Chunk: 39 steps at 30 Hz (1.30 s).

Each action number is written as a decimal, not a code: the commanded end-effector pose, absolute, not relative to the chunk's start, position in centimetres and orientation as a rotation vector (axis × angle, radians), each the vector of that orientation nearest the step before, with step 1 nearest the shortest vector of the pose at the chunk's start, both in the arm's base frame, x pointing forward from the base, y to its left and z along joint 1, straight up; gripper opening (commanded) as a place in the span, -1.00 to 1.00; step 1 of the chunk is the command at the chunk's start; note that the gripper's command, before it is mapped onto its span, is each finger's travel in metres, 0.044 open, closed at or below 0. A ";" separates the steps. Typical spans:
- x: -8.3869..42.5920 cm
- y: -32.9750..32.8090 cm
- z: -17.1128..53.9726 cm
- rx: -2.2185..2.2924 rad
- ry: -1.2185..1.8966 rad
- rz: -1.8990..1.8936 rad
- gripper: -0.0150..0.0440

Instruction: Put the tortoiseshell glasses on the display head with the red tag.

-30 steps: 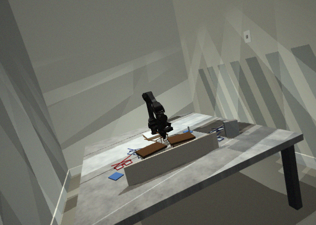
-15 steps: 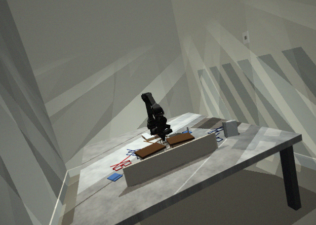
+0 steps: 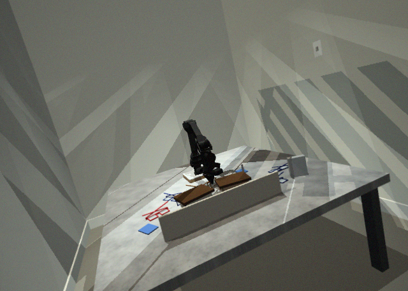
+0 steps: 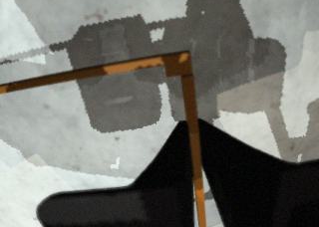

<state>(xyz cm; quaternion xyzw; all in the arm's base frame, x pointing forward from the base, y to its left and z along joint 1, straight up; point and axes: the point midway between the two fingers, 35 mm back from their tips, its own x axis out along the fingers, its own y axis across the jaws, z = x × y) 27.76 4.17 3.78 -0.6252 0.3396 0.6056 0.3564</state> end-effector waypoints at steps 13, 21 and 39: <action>27.6 4.1 4.0 -1.614 0.876 1.564 -0.13; 27.2 3.9 4.3 -1.613 0.876 1.566 -0.13; 27.4 4.1 9.0 -1.611 0.875 1.569 -0.13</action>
